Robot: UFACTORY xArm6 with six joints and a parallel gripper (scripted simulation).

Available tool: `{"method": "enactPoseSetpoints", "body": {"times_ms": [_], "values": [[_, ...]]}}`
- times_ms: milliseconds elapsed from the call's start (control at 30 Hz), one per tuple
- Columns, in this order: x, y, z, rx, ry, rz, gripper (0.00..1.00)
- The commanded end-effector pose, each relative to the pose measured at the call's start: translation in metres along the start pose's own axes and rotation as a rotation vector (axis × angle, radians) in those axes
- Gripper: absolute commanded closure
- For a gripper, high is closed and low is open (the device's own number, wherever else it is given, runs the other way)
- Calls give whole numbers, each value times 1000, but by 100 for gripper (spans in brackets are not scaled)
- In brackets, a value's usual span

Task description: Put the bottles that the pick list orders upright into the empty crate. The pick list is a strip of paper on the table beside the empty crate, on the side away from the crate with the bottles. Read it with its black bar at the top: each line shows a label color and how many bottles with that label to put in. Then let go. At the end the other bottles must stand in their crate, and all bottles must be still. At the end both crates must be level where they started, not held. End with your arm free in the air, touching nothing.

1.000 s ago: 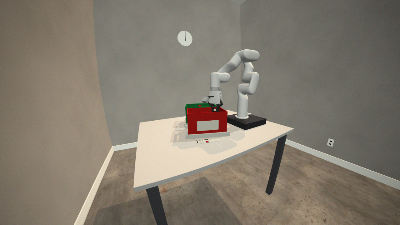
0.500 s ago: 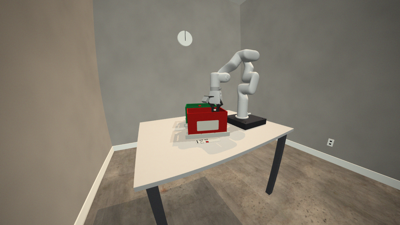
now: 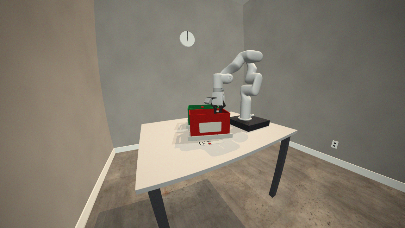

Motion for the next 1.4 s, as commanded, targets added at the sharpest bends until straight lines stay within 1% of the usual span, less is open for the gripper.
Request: {"method": "enactPoseSetpoints", "body": {"times_ms": [0,467,500,1367], "values": [[-1,1,-1,0,4,2,100],[-1,1,-1,0,4,2,100],[2,1,-1,0,4,2,35],[2,1,-1,0,4,2,35]]}}
Point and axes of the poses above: the point where the finger pads meet when closed, its own x axis out along the fingers, its own y axis across the jaws, z = x × y, the point moved 1 cm from there along -x, back along the fingers, and after that the axes turned 4 degrees about -x, right-handed, at the moved point
